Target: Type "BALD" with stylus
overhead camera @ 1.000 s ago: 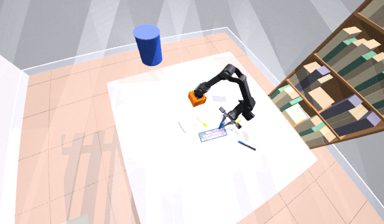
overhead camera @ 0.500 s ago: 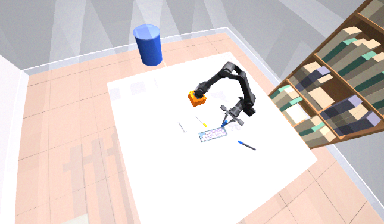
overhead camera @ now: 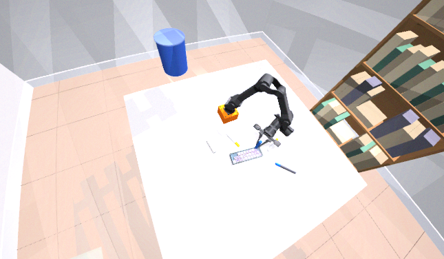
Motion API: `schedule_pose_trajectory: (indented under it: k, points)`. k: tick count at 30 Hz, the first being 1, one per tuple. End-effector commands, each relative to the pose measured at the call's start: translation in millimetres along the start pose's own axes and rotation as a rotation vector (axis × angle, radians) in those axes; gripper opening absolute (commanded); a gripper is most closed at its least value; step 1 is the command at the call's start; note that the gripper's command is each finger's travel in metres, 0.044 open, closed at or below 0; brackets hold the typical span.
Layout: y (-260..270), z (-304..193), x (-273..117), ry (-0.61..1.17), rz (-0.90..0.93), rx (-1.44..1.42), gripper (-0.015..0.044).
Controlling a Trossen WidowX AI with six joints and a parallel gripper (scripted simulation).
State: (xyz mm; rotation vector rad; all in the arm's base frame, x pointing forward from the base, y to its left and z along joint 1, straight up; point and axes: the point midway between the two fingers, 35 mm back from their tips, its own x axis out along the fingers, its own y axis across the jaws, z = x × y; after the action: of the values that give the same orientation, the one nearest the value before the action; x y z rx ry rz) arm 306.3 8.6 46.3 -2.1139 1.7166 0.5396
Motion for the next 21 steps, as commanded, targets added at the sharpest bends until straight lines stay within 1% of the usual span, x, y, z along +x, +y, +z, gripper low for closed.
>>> schedule_pose_trajectory:
  k: [1,5,8,21]
  points:
    - [2.1,6.7,4.8,0.006,0.006,-0.018,0.0000]
    - [2.1,6.7,4.8,0.006,0.006,-0.018,0.0000]
    - [2.9,8.8,5.8,0.006,0.006,-0.018,0.0079]
    - [3.1,12.9,8.2,0.006,0.006,-0.018,0.0081]
